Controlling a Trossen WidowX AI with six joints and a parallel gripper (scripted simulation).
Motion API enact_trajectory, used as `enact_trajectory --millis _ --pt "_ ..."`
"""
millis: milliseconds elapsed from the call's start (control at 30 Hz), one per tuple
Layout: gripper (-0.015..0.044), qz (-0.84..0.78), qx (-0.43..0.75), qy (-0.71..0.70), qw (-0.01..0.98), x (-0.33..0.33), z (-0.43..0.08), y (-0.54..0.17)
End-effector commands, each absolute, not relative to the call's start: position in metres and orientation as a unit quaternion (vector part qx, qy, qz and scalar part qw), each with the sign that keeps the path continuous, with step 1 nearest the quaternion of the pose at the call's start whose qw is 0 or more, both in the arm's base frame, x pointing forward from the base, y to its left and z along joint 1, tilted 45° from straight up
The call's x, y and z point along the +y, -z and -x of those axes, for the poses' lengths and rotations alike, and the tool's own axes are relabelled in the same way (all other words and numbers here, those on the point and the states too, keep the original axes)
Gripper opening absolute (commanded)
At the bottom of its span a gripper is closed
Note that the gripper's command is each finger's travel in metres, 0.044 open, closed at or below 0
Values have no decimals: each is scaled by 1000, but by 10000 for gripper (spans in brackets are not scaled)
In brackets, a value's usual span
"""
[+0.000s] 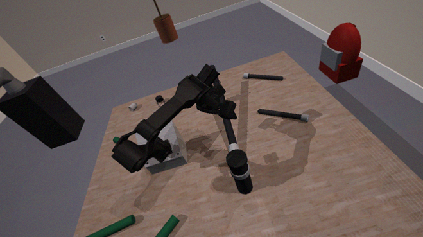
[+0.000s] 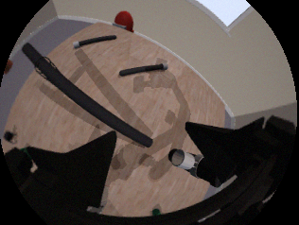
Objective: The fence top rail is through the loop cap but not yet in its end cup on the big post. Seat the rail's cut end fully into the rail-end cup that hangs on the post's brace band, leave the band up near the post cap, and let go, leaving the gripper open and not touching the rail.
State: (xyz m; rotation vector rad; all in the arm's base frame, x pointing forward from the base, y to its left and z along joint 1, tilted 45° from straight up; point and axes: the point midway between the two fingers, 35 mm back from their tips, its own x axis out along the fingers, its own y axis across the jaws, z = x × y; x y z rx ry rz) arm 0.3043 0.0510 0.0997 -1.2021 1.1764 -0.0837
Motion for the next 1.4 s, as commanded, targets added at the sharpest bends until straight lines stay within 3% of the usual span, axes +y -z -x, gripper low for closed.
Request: enact_trajectory --millis 0,600,733,1067,1367 --pt "440 338 484 179 787 110 -296 -96" --pt "440 352 495 173 776 109 -296 -93" --pt "440 448 555 109 692 99 -300 -78" --pt "440 625 676 -217 325 58 -301 -25" --pt "440 627 677 -243 299 55 -301 -22"
